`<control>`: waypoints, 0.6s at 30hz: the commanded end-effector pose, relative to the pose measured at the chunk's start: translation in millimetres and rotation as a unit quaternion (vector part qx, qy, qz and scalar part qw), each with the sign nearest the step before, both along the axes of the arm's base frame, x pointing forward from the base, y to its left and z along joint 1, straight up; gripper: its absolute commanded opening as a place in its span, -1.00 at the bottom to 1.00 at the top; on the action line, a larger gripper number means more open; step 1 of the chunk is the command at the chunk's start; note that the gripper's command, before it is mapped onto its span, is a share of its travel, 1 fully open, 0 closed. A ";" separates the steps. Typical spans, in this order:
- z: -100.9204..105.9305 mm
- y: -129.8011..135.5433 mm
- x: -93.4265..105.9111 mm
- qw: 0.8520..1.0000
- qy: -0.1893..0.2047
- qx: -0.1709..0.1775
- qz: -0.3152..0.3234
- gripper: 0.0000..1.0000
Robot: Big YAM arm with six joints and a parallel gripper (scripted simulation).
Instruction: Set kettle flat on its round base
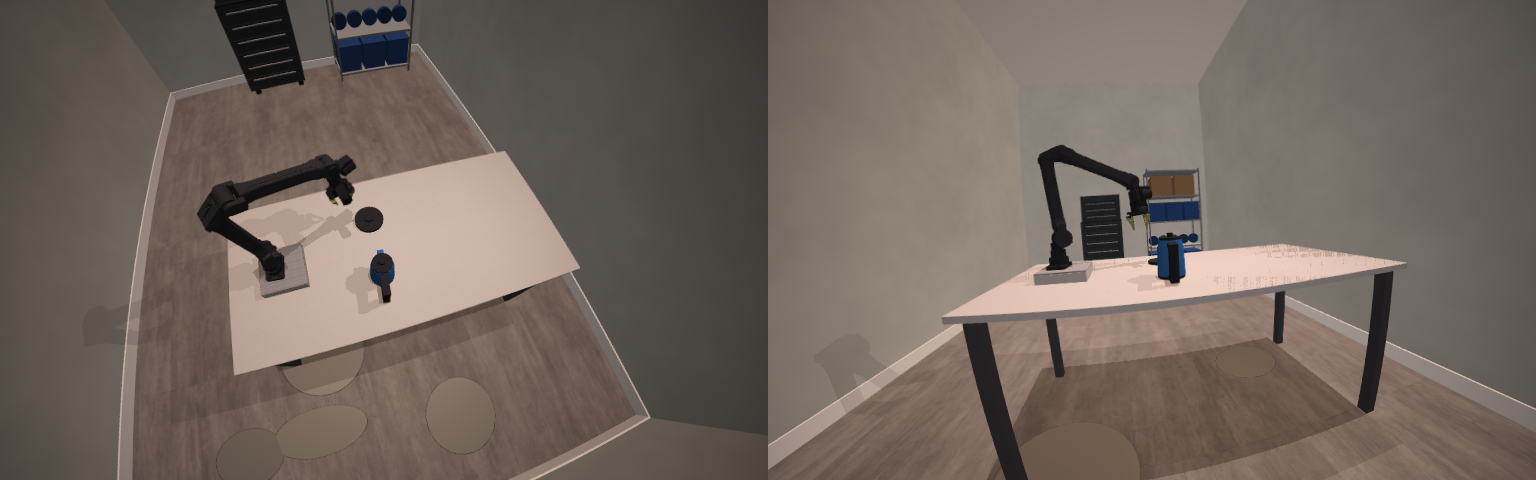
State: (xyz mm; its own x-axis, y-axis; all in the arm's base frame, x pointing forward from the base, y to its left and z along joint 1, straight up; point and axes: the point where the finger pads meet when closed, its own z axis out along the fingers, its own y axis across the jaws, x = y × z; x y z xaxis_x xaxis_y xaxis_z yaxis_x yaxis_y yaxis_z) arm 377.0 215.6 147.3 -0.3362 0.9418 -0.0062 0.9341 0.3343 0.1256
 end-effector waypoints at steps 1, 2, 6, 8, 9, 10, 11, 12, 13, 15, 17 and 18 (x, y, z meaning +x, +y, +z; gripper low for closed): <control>16.9 -5.1 14.0 0.999 -0.033 0.014 0.020 0.49; 20.6 -4.9 18.0 0.999 -0.041 0.017 0.025 0.49; 25.4 -9.5 27.4 0.997 -0.064 0.022 0.046 0.49; 31.6 -9.1 33.3 0.995 -0.075 0.025 0.052 0.49; 31.6 -9.1 33.3 0.995 -0.075 0.025 0.052 0.49; 25.8 -8.3 40.6 0.995 -0.075 0.022 0.059 0.49; 33.5 -11.2 40.6 0.994 -0.088 0.026 0.065 0.49; 35.6 -14.1 41.0 0.992 -0.096 0.027 0.072 0.49; 42.7 -14.3 47.4 0.990 -0.109 0.029 0.078 0.49; 49.9 -17.2 55.4 0.987 -0.129 0.030 0.093 0.49; 50.6 -22.5 59.3 0.983 -0.143 0.028 0.108 0.49; 58.3 -23.4 65.7 0.980 -0.158 0.029 0.115 0.49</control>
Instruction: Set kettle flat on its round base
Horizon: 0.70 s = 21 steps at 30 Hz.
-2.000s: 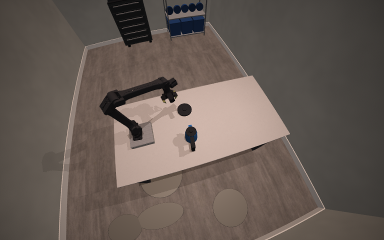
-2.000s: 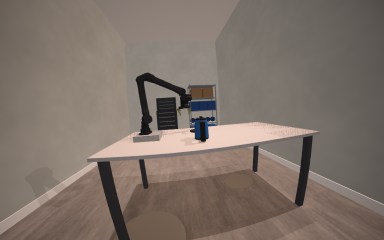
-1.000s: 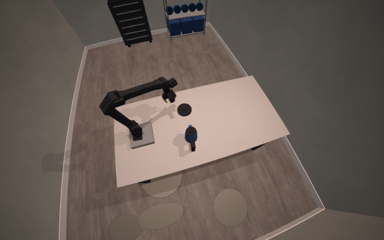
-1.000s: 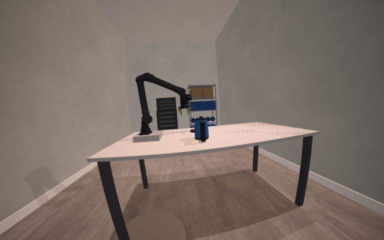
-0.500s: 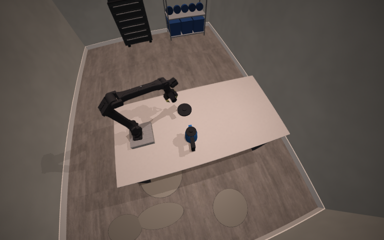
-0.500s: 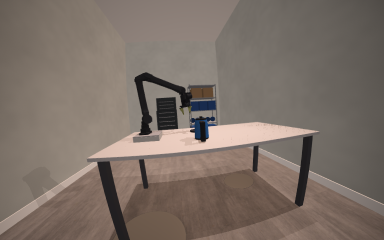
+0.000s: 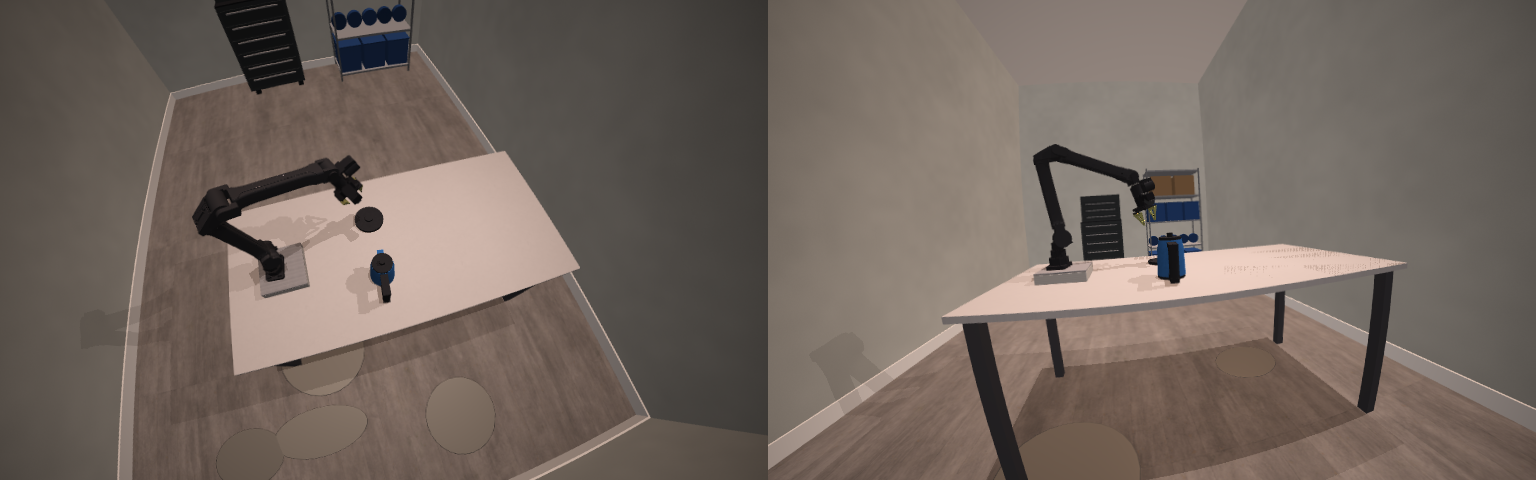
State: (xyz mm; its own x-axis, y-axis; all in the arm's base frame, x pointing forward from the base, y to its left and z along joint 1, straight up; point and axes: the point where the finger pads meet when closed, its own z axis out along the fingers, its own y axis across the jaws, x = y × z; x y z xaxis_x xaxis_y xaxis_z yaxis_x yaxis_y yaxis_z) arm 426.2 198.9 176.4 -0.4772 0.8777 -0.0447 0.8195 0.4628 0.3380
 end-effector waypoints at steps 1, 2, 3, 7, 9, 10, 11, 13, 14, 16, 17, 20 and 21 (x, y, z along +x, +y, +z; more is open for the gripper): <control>37.6 -7.7 23.1 0.997 -0.067 0.003 0.042 0.49; 38.2 -10.7 25.1 0.996 -0.076 0.001 0.050 0.49; 37.0 -14.3 26.1 0.995 -0.082 -0.002 0.058 0.49; 57.9 -20.8 42.1 0.989 -0.127 -0.007 0.080 0.49; 41.9 -23.3 46.8 0.989 -0.119 -0.016 0.089 0.49; 52.9 -27.4 47.8 0.986 -0.138 -0.017 0.096 0.49; 65.7 -31.0 50.2 0.982 -0.159 -0.019 0.104 0.49; 87.6 -35.9 62.8 0.973 -0.196 -0.026 0.117 0.49; 98.4 -38.7 68.6 0.968 -0.214 -0.030 0.124 0.49; 95.9 -48.0 69.5 0.962 -0.229 -0.044 0.140 0.49; 99.9 -52.0 72.0 0.958 -0.240 -0.051 0.146 0.49; 124.0 -63.3 83.2 0.941 -0.285 -0.073 0.165 0.49; 125.0 -67.9 84.0 0.937 -0.293 -0.082 0.172 0.49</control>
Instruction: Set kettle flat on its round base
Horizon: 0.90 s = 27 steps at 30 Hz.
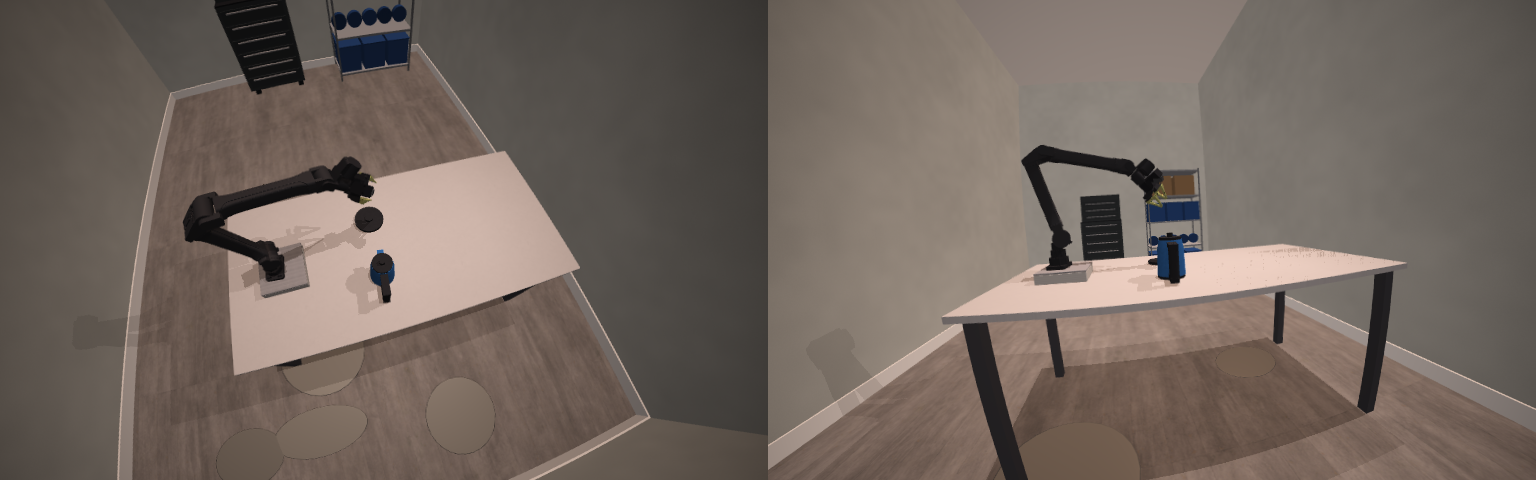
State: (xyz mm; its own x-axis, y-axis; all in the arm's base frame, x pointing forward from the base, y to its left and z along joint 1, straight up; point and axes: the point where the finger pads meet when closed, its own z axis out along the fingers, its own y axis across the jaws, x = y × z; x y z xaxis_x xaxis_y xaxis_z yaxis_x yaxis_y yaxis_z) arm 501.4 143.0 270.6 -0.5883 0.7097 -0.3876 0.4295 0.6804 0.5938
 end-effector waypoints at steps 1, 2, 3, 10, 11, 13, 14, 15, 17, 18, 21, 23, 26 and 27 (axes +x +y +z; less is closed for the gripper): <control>37.3 -16.2 11.5 0.995 -0.075 -0.045 0.040 0.49; 43.9 -20.5 14.0 0.994 -0.089 -0.054 0.045 0.49; 43.9 -20.5 14.0 0.994 -0.089 -0.054 0.045 0.49; 99.5 -46.0 28.9 0.974 -0.186 -0.110 0.064 0.49; 98.7 -50.7 28.3 0.971 -0.193 -0.122 0.067 0.49; 106.3 -59.5 28.9 0.964 -0.213 -0.143 0.073 0.49; 122.8 -63.4 31.4 0.958 -0.233 -0.153 0.073 0.49; 129.9 -67.7 31.9 0.953 -0.245 -0.164 0.074 0.49; 128.4 -76.3 30.0 0.945 -0.256 -0.186 0.079 0.49; 134.5 -80.3 30.1 0.940 -0.267 -0.197 0.079 0.49; 148.6 -84.2 31.2 0.933 -0.283 -0.207 0.078 0.49; 139.5 -91.0 38.9 0.928 -0.283 -0.228 0.084 0.49; 182.8 -102.6 29.4 0.905 -0.330 -0.258 0.077 0.49; 194.6 -106.0 29.0 0.897 -0.342 -0.268 0.074 0.49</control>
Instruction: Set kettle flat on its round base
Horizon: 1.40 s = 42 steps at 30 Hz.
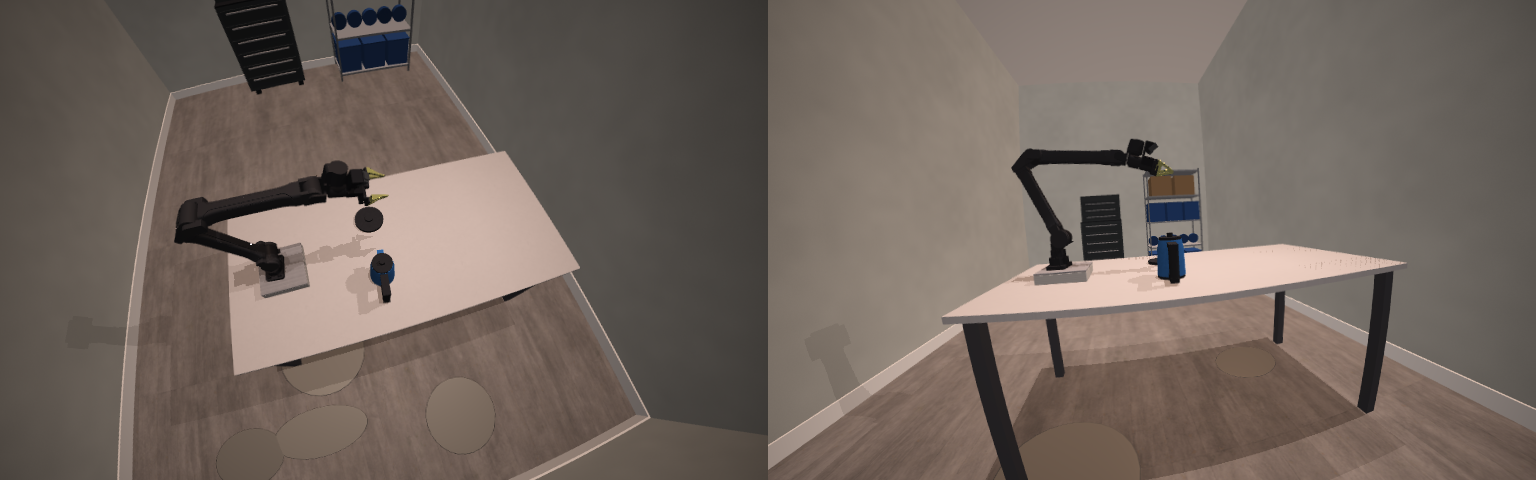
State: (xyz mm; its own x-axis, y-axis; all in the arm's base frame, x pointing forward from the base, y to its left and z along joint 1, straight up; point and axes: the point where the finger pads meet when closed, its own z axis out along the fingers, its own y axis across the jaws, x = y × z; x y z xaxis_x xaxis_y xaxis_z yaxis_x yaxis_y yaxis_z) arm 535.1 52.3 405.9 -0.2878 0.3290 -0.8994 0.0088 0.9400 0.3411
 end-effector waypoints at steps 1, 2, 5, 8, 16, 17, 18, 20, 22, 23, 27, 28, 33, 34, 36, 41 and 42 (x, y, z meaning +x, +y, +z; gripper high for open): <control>59.3 -18.5 -5.8 0.996 -0.076 -0.054 -0.003 0.49; 57.9 -21.6 -7.0 0.995 -0.079 -0.064 -0.004 0.49; 68.2 -30.1 -9.9 0.991 -0.100 -0.089 -0.008 0.49; 71.1 -37.4 -13.0 0.987 -0.113 -0.111 -0.012 0.49; 97.7 -48.6 -18.1 0.978 -0.149 -0.145 -0.022 0.49; 97.1 -49.9 -18.8 0.977 -0.150 -0.150 -0.023 0.49; 97.4 -51.2 -19.5 0.976 -0.152 -0.154 -0.024 0.49; 103.1 -53.3 -20.7 0.974 -0.159 -0.161 -0.026 0.49; 107.3 -55.0 -21.8 0.972 -0.164 -0.166 -0.027 0.49; 103.0 -55.7 -19.2 0.972 -0.161 -0.169 -0.027 0.49; 96.7 -55.2 -17.0 0.972 -0.156 -0.174 -0.025 0.49; 96.7 -55.2 -17.0 0.972 -0.156 -0.174 -0.025 0.49; 104.6 -57.6 -20.7 0.970 -0.164 -0.177 -0.028 0.49; 104.7 -57.0 -20.8 0.970 -0.164 -0.177 -0.028 0.49; 105.1 -56.9 -20.9 0.970 -0.165 -0.177 -0.028 0.49; 105.5 -57.5 -20.0 0.970 -0.163 -0.177 -0.028 0.49; 105.8 -58.0 -19.2 0.971 -0.161 -0.177 -0.028 0.49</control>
